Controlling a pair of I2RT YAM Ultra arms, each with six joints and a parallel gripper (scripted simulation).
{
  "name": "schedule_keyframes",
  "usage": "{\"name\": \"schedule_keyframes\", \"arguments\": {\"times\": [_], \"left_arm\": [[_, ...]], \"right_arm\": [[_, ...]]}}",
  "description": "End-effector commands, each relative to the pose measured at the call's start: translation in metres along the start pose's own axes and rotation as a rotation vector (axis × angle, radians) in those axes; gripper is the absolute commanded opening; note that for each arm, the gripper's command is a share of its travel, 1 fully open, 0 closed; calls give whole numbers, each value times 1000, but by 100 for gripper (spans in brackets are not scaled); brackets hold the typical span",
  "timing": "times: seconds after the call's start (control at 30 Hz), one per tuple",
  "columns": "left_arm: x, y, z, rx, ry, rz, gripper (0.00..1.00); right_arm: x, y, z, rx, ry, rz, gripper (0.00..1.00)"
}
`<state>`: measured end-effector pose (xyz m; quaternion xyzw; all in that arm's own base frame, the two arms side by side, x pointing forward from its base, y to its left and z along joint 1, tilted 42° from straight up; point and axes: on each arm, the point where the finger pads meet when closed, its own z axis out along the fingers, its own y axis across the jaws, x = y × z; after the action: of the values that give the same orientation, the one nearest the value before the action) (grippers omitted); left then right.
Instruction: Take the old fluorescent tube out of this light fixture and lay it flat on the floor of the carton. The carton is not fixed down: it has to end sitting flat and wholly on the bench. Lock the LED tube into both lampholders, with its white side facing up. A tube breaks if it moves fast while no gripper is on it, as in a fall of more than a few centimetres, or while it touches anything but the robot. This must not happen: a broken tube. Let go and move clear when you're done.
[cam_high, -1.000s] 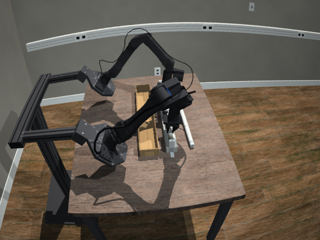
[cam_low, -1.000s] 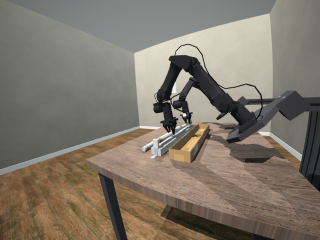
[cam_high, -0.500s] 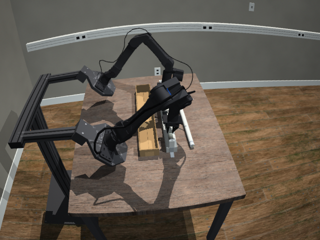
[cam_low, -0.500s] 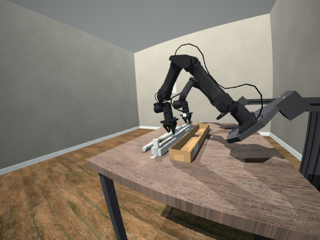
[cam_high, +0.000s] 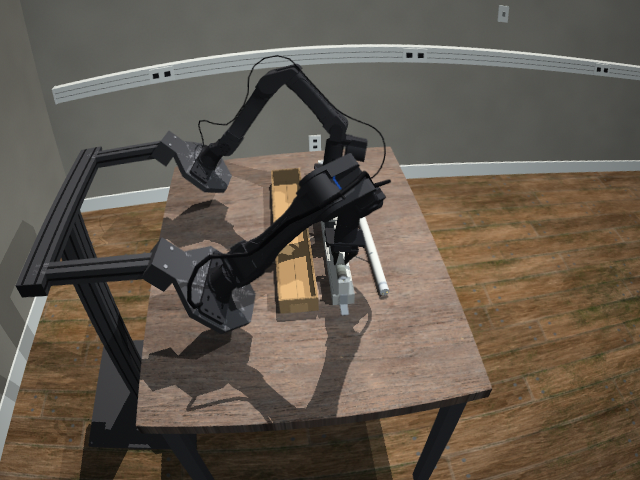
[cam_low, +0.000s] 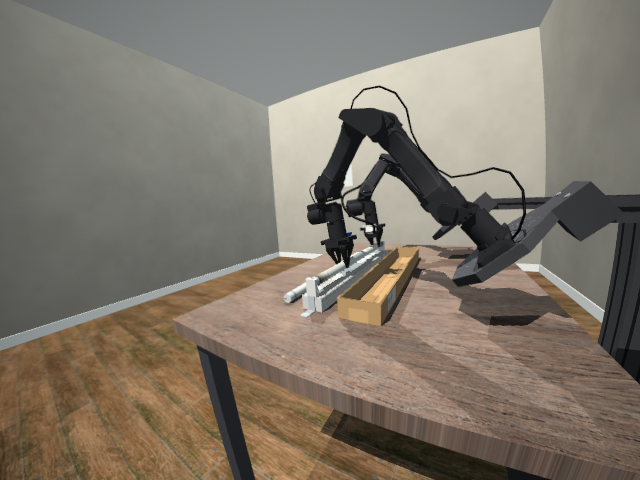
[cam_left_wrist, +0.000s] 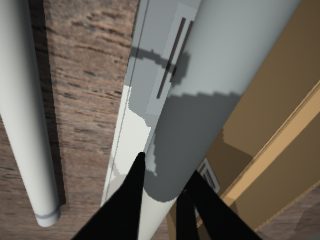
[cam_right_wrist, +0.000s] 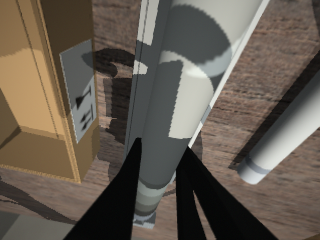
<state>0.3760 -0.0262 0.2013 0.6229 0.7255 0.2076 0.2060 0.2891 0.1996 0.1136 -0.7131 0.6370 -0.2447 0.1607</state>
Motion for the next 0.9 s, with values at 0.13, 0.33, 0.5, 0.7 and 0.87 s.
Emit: {"name": "schedule_keyframes", "arguments": {"times": [0.13,0.33,0.5,0.7,0.87], "left_arm": [[-6,8,-22,-38,-23,5,11],[-7,6,-28,-38,-26,4,11],[-7,6,-34,-41,-26,1,11],[-6,5,-37,-40,-24,1,11],[-6,5,-43,-43,-22,2,11]], "right_arm": [[-6,-5,-19,22,-28,2,11],[-7,-7,-28,30,-34,8,11],[-8,-8,-33,32,-37,10,11],[-7,-5,-36,28,-34,6,11],[-7,-6,-42,31,-37,7,11]]}}
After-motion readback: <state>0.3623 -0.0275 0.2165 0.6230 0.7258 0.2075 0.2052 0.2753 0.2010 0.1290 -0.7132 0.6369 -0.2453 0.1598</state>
